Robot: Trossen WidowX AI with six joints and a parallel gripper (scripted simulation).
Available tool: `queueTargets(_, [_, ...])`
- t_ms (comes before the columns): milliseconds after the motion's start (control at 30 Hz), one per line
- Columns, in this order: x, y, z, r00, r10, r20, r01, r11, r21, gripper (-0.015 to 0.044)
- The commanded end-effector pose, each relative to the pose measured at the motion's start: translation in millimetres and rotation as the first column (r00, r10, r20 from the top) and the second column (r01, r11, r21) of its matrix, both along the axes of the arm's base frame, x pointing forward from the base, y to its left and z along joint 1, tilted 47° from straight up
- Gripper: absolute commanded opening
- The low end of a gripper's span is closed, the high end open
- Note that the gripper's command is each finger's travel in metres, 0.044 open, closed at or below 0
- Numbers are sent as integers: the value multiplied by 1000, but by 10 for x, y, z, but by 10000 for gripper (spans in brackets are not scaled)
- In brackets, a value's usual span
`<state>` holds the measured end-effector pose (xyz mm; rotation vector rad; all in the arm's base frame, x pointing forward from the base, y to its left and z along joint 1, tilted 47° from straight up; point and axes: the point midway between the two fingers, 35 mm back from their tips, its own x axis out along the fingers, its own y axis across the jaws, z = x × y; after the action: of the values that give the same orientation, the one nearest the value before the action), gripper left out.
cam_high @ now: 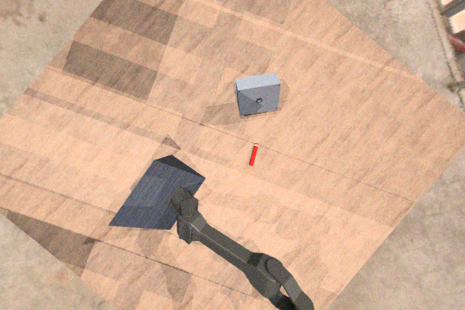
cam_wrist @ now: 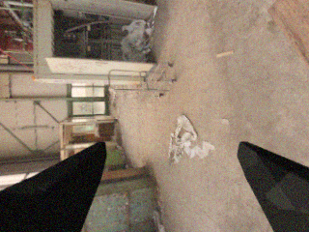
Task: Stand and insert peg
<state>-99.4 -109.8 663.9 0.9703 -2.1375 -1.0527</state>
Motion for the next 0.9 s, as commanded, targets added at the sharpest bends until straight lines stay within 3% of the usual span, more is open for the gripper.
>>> queueTargets(0, [-6, 6, 3, 1000, -1, 3, 1, 1000, -4, 426])
queueTargets(400, [-376, 461, 166, 984, -24, 175, 76, 951, -300, 440])
queueTargets(867, [-706, 1162, 277, 951, -16, 310, 211, 767, -607, 440])
